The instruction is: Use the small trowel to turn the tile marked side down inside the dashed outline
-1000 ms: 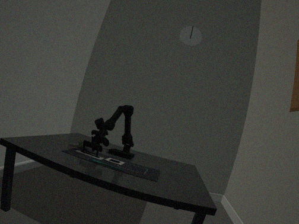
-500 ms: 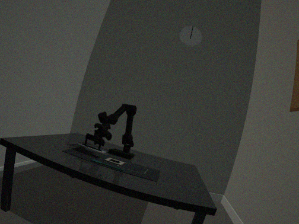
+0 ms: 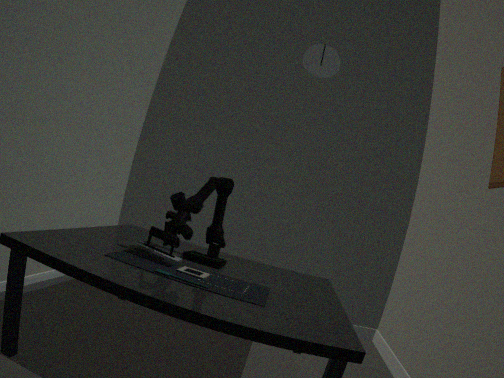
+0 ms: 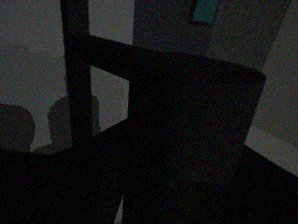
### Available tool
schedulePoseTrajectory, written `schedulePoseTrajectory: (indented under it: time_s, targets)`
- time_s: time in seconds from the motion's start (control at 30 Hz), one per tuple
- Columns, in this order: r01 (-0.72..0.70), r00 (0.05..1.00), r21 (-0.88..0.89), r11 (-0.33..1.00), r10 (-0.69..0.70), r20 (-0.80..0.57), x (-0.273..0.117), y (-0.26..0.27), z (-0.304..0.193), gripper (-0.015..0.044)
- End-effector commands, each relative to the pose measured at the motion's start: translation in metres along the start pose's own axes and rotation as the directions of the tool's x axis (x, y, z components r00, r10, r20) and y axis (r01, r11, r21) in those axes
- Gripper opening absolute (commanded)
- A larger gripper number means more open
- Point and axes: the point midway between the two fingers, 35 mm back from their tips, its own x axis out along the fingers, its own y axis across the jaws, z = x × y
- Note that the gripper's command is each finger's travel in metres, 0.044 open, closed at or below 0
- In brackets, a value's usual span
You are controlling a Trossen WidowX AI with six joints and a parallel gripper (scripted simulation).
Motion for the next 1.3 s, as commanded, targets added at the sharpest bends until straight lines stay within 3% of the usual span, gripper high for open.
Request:
schedulePoseTrajectory:
  time_s: [0.0,1.27]
  targets:
    - [0.006,1.000,-0.008,1.000,-0.006,-0.008,0.002,0.002,-0.001,0.0000]
    - [0.004,1.000,-0.007,1.000,-0.004,-0.006,0.022,0.026,0.023,0.0000]
